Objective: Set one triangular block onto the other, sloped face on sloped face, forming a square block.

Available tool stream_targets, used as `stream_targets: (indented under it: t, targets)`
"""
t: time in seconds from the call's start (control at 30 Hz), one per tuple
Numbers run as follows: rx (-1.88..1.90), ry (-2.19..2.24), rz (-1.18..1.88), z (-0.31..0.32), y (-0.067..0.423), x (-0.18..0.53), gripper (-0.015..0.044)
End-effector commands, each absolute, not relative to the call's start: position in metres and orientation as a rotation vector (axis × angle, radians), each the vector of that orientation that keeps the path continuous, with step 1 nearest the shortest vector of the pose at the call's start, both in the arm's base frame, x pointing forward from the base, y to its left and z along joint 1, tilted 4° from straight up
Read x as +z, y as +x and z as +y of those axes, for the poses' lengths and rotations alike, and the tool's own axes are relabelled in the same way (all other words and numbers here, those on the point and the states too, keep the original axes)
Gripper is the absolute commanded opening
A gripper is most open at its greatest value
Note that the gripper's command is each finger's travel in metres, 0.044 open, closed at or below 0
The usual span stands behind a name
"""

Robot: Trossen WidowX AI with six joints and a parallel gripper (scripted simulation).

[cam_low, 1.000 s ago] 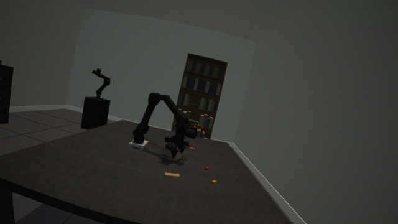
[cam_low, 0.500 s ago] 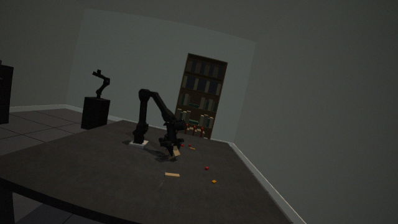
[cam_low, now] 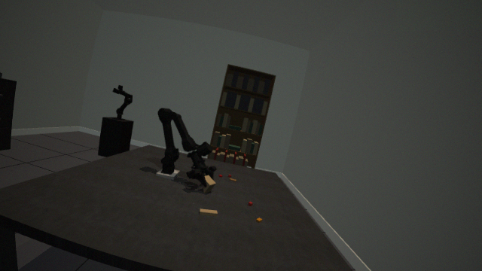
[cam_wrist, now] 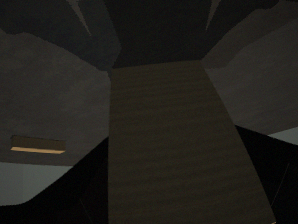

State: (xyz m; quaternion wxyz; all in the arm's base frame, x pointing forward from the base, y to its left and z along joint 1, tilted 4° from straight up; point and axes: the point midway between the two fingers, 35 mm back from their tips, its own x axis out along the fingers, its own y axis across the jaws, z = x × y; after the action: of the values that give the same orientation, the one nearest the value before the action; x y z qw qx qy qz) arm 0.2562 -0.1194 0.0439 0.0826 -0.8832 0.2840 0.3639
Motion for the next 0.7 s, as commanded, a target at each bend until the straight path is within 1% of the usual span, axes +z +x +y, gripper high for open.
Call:
stream_targets:
  t: [0.0, 0.1, 0.13, 0.67]
  targets:
    - [0.952, -2.721, 0.870, -0.1155, 0.2492, 0.0433, 0.0000]
    - [0.854, -2.773, 0.883, -0.1127, 0.2448, 0.0409, 0.0000]
    - [0.969, -2.707, 0.866, -0.1159, 0.2512, 0.0412, 0.0026]
    - [0.969, -2.707, 0.866, -0.1159, 0.2512, 0.0412, 0.0440]
